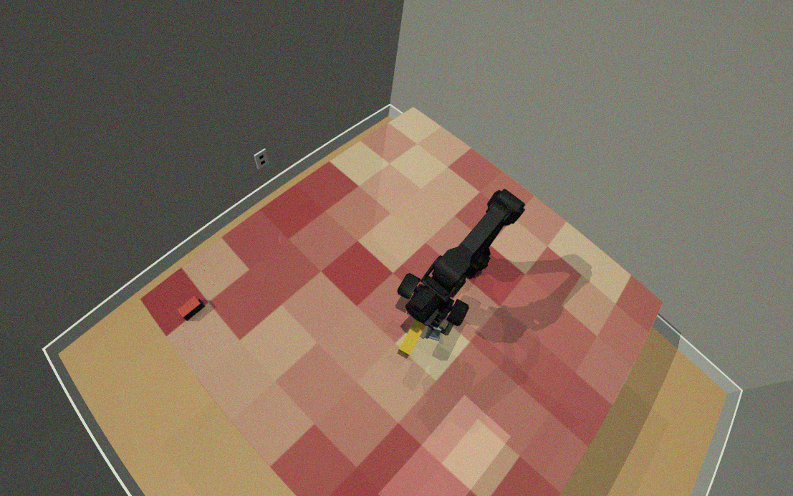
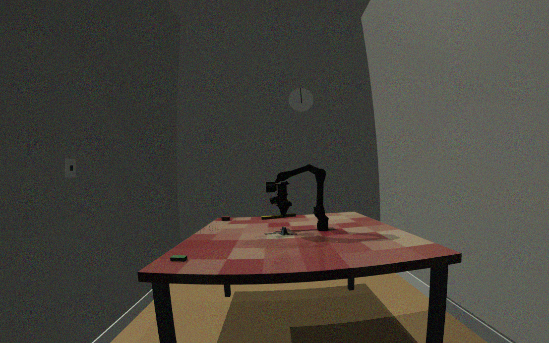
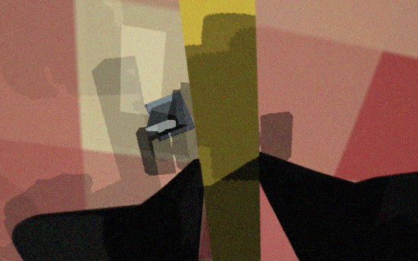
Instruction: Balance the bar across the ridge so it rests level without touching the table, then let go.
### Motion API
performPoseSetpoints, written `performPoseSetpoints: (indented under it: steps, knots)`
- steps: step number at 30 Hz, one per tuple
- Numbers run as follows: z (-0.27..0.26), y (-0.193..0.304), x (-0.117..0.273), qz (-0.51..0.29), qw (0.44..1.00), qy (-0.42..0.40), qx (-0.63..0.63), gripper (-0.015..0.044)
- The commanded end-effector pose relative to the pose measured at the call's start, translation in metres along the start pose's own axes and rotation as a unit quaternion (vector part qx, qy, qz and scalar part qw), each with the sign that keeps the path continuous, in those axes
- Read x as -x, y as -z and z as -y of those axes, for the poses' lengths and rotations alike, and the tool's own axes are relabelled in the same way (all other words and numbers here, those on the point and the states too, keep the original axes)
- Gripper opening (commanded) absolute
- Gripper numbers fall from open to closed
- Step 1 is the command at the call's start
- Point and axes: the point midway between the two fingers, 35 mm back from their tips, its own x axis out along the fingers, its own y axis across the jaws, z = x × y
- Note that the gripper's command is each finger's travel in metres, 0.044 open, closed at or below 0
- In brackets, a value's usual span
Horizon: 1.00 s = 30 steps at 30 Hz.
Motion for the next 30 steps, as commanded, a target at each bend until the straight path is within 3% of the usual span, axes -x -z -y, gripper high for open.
performPoseSetpoints:
  steps: [1, 10, 30]
  knots:
    - [-0.013, 0.005, -0.001, -0.003, 0.999, 0.000, 0.032, 0.0000]
    - [-0.045, 0.016, -0.001, -0.003, 0.993, -0.002, 0.120, 0.0000]
    - [-0.045, 0.016, -0.029, -0.003, 0.992, -0.002, 0.124, 0.0000]
